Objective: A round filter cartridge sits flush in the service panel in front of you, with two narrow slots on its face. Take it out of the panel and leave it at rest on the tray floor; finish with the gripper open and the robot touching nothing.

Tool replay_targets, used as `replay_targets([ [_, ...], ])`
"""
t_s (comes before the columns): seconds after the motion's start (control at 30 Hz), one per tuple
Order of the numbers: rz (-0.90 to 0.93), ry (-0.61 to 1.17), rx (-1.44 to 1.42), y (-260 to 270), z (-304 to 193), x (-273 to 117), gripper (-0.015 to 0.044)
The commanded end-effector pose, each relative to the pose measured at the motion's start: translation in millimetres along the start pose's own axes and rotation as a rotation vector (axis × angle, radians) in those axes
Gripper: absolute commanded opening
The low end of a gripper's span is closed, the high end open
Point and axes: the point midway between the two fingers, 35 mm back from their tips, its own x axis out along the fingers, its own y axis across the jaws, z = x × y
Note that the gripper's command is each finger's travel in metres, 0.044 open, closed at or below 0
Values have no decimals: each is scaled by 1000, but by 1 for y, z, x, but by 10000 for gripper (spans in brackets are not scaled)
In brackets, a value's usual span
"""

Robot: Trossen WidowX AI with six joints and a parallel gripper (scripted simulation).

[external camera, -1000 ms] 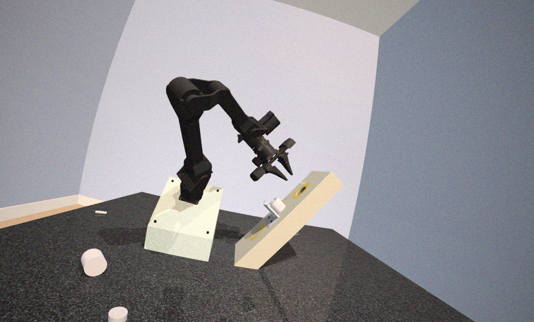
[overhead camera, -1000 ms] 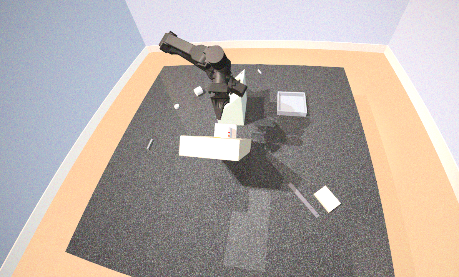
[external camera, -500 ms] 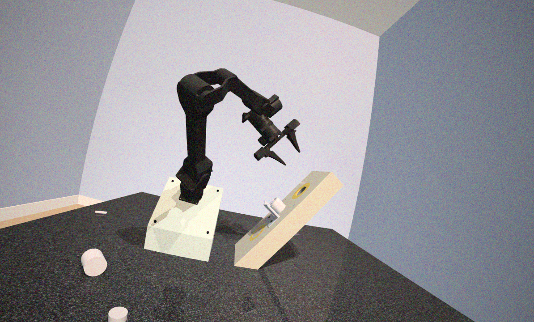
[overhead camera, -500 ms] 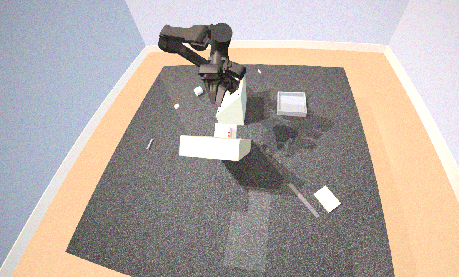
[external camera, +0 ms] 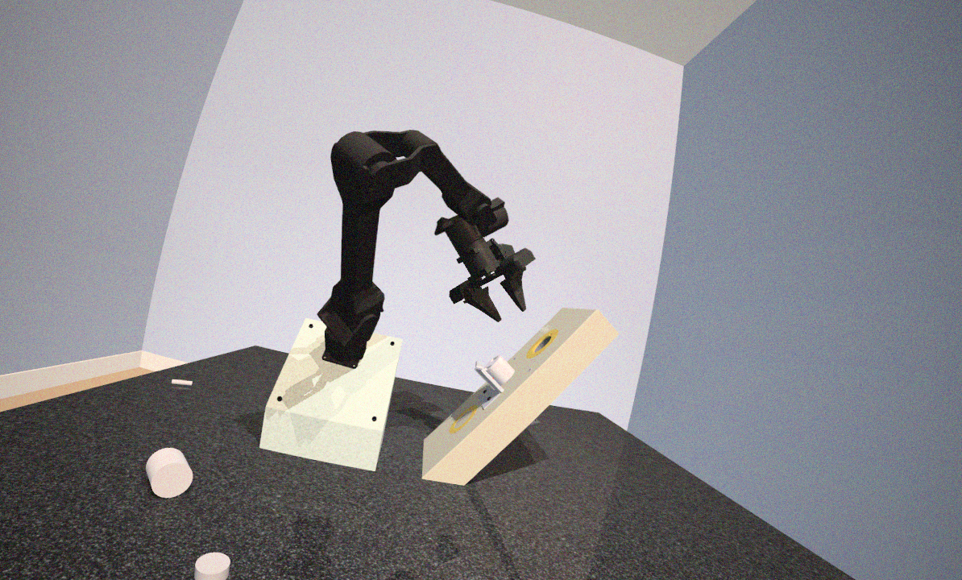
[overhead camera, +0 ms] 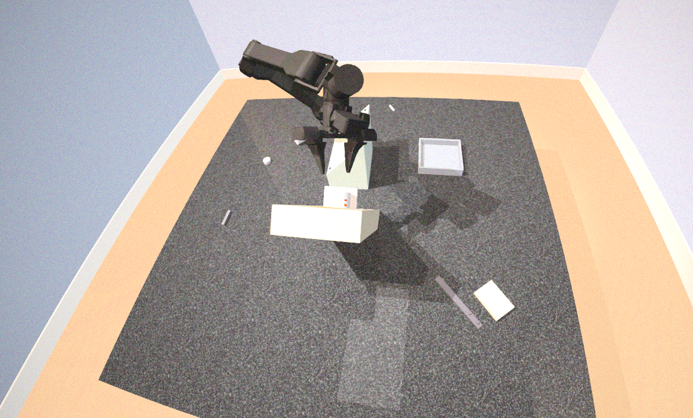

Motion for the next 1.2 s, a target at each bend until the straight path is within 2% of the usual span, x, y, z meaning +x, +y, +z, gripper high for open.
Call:
replay_targets([
  [0.0,68,184,614,34,-40,23,305],
  [0.1,65,221,731,39,-47,26,305],
  [0.47,65,221,731,39,-47,27,305],
  [1.17,68,221,732,44,-51,60,305],
])
